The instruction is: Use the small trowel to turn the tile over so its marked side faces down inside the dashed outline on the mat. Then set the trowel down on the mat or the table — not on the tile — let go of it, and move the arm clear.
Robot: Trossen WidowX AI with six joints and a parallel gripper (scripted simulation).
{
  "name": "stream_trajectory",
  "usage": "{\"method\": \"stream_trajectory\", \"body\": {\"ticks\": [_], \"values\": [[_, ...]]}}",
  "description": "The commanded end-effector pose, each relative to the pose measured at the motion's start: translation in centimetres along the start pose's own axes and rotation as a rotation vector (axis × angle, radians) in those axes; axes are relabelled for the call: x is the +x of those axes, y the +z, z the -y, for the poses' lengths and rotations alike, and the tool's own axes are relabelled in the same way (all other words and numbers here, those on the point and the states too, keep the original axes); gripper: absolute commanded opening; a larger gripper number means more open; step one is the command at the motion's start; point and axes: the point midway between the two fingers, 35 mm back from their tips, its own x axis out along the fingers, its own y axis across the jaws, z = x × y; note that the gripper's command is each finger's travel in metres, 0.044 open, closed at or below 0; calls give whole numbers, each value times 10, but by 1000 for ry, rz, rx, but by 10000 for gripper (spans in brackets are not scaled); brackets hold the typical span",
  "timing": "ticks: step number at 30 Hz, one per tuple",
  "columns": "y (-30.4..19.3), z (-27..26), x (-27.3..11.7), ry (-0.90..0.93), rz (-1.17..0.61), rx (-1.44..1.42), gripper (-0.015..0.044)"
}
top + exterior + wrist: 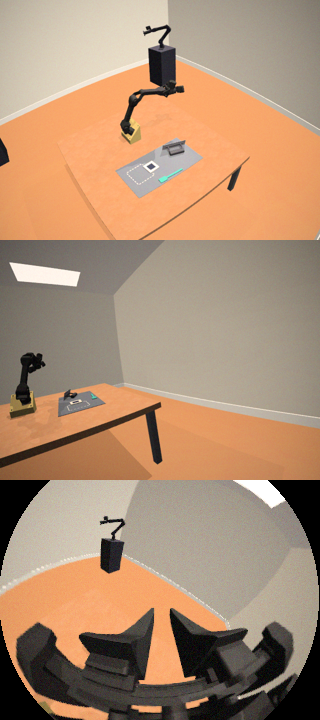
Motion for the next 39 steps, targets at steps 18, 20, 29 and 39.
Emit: {"method": "stream_trajectory", "body": {"ticks": [18,20,29,39], "values": [[-170,63,-116,-28,-572,-146,100],[-185,64,-130,-5,-624,-162,100],[-247,58,-194,150,-831,-234,100],[-302,36,-268,406,-994,-319,100]]}}
